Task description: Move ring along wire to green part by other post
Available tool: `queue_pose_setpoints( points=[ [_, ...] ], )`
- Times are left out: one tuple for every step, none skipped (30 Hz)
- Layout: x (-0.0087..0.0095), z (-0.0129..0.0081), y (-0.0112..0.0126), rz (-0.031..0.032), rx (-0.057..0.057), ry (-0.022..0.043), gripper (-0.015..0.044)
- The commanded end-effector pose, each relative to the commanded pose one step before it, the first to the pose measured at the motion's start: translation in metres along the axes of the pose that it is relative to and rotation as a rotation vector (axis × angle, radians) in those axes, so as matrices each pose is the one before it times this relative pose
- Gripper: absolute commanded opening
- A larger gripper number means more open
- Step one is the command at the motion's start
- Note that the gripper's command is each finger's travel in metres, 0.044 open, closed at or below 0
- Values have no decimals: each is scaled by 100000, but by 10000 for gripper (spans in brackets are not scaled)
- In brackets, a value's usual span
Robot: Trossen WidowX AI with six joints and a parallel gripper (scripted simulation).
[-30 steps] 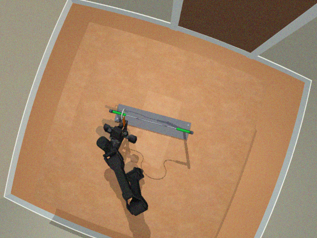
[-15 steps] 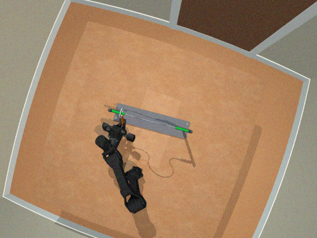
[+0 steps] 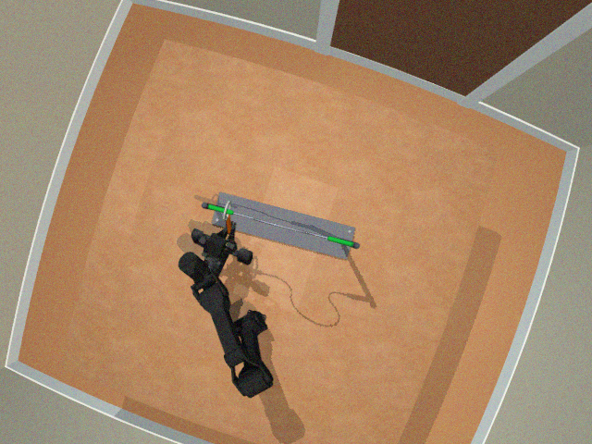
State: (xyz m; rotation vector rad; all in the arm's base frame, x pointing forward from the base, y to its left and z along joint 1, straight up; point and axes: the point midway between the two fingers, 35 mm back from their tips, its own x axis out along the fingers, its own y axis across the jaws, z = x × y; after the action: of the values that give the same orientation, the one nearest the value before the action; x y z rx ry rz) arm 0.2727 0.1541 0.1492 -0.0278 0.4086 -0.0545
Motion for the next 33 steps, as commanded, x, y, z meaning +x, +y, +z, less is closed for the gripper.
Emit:
queue_pose_setpoints(
  points=[
    [6,-23,-21,-175,384,-123,-150],
    [0,0,0,0,0,0,-150],
    [0,0,0,0,0,0,-150],
    [0,0,0,0,0,0,-150],
    [-5,20,20,170,-386,123,-124],
    [0,0,0,0,0,0,-98],
    [0,0,0,0,0,0,-71],
    [0,0,0,0,0,0,-45],
    [0,0,0,0,0,0,-19],
    [0,0,0,0,0,0,8],
    [0,0,0,0,0,0,34],
    [0,0,0,0,0,0,60],
    [0,0,0,0,0,0,86],
    [0,0,0,0,0,0,112],
    [-57,-6,10,-4,16,37,139],
    [-116,-11,19,-9,32,73,160],
    [-164,-15,25,-13,42,98,160],
    [-215,-18,30,-17,52,118,160],
    [-268,-21,33,-21,58,132,160],
    [-322,-23,33,-25,61,136,160],
    [-358,-22,28,-26,58,123,160],
    [-369,-19,19,-25,49,96,160],
    [-370,-15,10,-22,38,64,160],
    [-370,-11,1,-18,29,33,160],
    [-370,-7,-8,-13,19,1,160],
    [-370,-2,-17,-7,10,-31,160],
    [-369,3,-26,0,2,-63,160],
    [-368,8,-35,7,-6,-95,160],
    [-367,13,-43,16,-13,-126,160],
    [-299,15,-41,20,-15,-126,160],
    [-180,11,-27,15,-11,-87,160],
    [-60,4,-10,6,-4,-31,160],
    [0,0,0,0,0,0,160]
  ],
)
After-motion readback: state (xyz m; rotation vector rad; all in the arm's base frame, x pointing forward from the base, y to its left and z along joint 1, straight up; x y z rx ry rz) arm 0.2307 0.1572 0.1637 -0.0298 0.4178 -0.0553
